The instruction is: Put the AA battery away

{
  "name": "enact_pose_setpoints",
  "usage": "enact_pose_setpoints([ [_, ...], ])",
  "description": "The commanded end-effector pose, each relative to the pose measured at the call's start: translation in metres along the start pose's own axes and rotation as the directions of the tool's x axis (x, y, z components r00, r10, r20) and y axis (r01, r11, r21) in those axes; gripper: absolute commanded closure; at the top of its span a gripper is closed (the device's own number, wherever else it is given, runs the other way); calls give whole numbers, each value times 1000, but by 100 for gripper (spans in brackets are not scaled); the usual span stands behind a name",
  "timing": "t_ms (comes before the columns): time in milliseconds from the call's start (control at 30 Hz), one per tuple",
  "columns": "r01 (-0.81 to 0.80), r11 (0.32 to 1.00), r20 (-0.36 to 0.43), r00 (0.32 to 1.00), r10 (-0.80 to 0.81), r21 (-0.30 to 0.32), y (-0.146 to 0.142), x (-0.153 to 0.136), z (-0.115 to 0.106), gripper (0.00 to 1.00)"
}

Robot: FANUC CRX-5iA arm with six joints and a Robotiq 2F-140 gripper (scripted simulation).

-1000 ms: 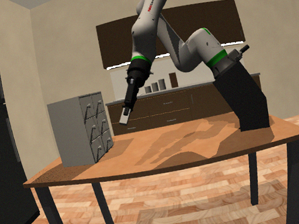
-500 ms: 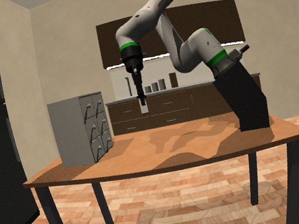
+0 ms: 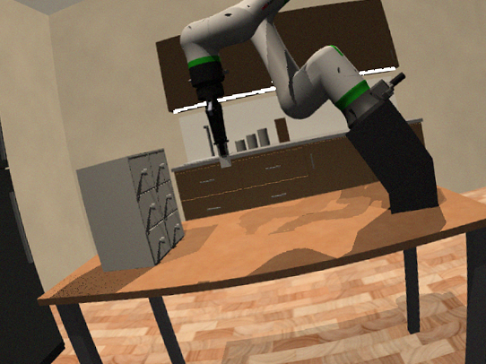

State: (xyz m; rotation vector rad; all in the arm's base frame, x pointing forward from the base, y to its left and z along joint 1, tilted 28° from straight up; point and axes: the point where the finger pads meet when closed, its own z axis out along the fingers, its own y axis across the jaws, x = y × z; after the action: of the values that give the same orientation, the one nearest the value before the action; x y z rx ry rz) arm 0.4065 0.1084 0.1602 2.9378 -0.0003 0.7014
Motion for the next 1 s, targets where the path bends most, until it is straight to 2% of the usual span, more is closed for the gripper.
enact_pose_setpoints([
  [0,0,1000,-2,1000,0,0,0,0,-1,100],
  [267,0,1000,-2,1000,0,0,0,0,-1,100],
  [300,0,1000,-2,1000,0,0,0,0,-1,0],
  [967,0,1000,-2,1000,0,0,0,0,-1,0],
])
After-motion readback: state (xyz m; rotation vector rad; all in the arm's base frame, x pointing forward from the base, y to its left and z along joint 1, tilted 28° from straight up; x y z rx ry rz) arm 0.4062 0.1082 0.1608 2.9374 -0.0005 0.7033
